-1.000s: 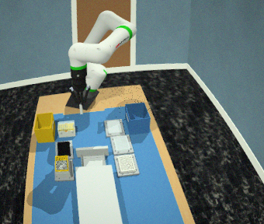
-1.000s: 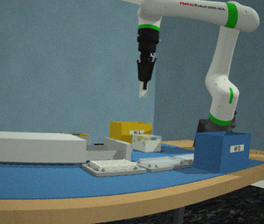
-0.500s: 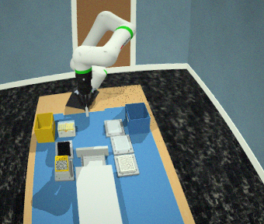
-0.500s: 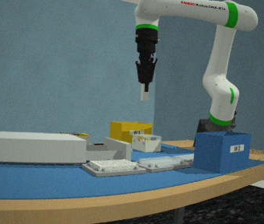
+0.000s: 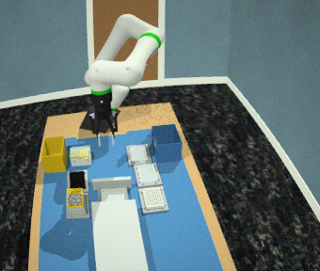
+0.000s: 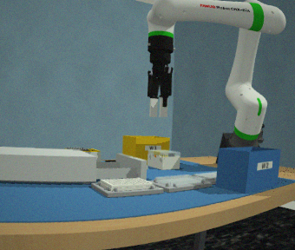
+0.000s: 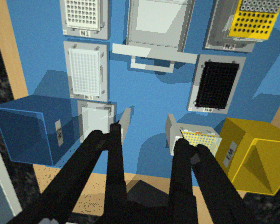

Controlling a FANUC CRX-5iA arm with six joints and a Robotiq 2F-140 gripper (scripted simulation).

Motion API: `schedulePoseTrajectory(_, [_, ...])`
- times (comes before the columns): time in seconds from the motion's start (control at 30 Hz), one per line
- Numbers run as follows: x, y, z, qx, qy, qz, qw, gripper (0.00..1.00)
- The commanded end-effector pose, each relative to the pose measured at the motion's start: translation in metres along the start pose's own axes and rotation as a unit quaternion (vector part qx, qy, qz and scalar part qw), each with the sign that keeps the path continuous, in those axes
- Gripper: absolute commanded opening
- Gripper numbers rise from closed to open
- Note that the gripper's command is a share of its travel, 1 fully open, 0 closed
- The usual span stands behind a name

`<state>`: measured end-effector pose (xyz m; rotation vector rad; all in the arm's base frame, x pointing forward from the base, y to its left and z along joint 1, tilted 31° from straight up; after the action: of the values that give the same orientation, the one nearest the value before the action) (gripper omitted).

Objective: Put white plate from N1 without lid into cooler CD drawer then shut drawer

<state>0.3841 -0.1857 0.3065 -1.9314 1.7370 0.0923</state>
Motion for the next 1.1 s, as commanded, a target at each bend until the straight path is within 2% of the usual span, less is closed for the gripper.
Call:
schedulePoseTrajectory(0.0, [0.002,-0.007,0.009,0.0,0.0,0.0,1.0,0.87])
schedulePoseTrajectory(0.17, [0.004,-0.018,0.026,0.0,0.0,0.0,1.0,0.87])
schedulePoseTrajectory(0.23, [0.004,-0.018,0.026,0.0,0.0,0.0,1.0,0.87])
schedulePoseTrajectory(0.73, [0.012,-0.051,0.075,0.0,0.0,0.0,1.0,0.87])
schedulePoseTrajectory(0.8, [0.012,-0.051,0.075,0.0,0.0,0.0,1.0,0.87])
schedulePoseTrajectory(1.07, [0.016,-0.068,0.099,0.0,0.0,0.0,1.0,0.87])
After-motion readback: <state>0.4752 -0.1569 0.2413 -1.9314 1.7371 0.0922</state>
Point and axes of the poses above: the point where the finger pads meet when closed, its own z axis out along the fingers, its own x axis across the jaws, y = z × x, the point moved 10 cm from there along -z, back along the fingers, and after that the axes turned 15 degrees about -z, right-handed, at the moved point
